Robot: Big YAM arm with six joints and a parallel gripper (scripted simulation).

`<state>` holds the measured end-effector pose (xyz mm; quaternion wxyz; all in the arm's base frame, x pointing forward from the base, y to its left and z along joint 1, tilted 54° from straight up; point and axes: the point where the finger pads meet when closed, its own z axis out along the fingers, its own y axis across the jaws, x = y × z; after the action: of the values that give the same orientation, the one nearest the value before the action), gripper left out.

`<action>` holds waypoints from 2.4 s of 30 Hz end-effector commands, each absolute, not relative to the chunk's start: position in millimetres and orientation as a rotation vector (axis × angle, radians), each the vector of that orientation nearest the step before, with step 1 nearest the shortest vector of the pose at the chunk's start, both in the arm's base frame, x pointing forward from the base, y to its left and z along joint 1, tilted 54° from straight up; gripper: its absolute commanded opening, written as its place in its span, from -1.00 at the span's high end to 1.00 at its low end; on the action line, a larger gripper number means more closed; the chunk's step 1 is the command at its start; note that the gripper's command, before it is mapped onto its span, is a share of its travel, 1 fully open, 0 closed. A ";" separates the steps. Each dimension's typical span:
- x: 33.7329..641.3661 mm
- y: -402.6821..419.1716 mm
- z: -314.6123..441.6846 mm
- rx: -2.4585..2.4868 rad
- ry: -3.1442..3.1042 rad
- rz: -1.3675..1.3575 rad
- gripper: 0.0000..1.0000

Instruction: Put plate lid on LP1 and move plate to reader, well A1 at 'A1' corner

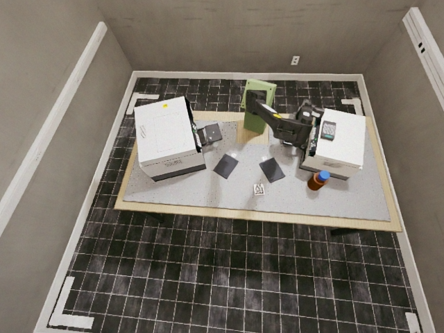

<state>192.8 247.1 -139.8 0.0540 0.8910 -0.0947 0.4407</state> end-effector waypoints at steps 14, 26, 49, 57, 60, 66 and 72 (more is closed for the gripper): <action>199.1 233.5 -147.7 2.667 -0.169 1.316 -1.00; 200.9 257.2 -143.2 2.717 -0.226 1.357 -1.00; 204.0 231.5 -151.9 2.673 -0.204 1.317 -1.00; 208.5 247.0 -151.9 2.697 -0.210 1.336 -1.00; 211.6 246.1 -154.5 2.694 -0.213 1.334 -1.00; 212.6 236.2 -157.6 2.680 -0.203 1.320 -1.00; 212.2 233.2 -157.0 2.681 -0.198 1.320 -1.00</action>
<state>211.5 240.7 -155.1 0.0684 0.8915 -0.0681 0.4426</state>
